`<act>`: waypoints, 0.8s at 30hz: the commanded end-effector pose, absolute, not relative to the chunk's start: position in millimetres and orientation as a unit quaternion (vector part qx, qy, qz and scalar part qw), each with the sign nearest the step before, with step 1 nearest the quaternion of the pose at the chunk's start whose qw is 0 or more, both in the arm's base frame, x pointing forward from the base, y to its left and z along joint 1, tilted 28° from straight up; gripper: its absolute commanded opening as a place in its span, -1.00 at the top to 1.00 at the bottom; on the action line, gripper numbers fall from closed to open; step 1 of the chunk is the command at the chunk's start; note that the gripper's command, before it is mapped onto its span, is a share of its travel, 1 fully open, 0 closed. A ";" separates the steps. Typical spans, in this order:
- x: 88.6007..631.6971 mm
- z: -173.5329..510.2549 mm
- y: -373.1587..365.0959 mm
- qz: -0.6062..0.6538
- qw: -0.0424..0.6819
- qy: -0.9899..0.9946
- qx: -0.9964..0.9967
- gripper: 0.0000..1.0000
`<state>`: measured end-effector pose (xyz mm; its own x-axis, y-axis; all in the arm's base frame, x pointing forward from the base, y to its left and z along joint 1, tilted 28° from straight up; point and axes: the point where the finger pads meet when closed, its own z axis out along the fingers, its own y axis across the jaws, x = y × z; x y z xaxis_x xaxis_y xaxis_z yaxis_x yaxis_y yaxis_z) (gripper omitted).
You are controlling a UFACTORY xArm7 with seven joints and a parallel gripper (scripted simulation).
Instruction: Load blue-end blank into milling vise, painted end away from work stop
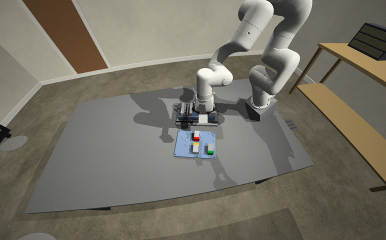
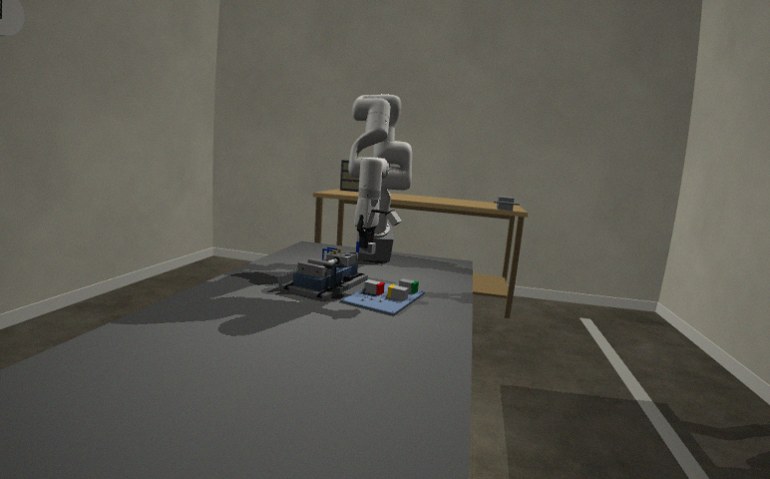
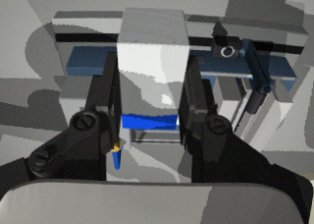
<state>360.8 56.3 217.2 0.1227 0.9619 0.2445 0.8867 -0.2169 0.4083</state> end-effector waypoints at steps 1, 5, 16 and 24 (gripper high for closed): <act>371.4 219.2 41.2 0.233 0.080 0.621 0.744 1.00; 371.4 219.2 41.2 0.233 0.080 0.621 0.744 1.00; 392.9 221.2 2.4 0.233 0.081 0.621 0.744 1.00; 395.4 221.4 -2.0 0.233 0.081 0.621 0.744 1.00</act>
<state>393.9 -1.3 219.9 0.1207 0.9619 0.2455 0.8877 -0.2153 0.4071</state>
